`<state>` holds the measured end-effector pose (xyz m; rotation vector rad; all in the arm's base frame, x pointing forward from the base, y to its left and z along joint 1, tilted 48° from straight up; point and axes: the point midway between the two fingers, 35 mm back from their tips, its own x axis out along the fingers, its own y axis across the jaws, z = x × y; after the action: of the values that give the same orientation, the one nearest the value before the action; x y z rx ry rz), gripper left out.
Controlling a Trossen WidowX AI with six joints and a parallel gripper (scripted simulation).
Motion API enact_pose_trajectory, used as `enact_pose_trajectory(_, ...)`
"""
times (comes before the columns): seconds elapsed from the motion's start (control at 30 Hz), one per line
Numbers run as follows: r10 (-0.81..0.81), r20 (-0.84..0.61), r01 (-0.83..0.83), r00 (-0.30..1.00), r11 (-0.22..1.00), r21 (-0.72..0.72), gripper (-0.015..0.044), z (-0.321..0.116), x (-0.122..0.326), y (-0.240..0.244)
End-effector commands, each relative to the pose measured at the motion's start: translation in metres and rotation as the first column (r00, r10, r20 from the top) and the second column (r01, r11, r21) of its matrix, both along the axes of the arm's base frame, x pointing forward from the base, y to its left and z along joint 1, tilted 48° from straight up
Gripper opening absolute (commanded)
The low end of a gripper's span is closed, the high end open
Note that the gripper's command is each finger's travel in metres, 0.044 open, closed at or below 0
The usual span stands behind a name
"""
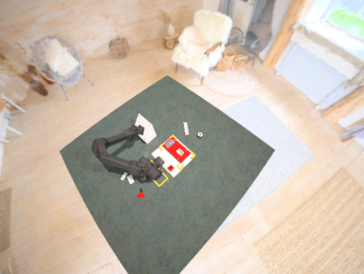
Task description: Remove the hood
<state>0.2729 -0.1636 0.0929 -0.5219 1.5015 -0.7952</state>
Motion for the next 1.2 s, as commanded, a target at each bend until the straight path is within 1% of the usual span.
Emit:
enact_pose_trajectory(0.0, 0.001, -0.002, -0.001, 1.000, 1.000, -0.004, 0.0000, -0.001, 0.000, -0.002)
enact_pose_trajectory(1.1, 0.001, -0.002, -0.001, 1.000, 1.000, -0.005, 0.0000, -0.011, -0.002, -0.014)
enact_pose_trajectory(1.17, 0.000, 0.000, 0.000, 1.000, 1.000, -0.003, 0.0053, -0.011, -0.002, -0.013)
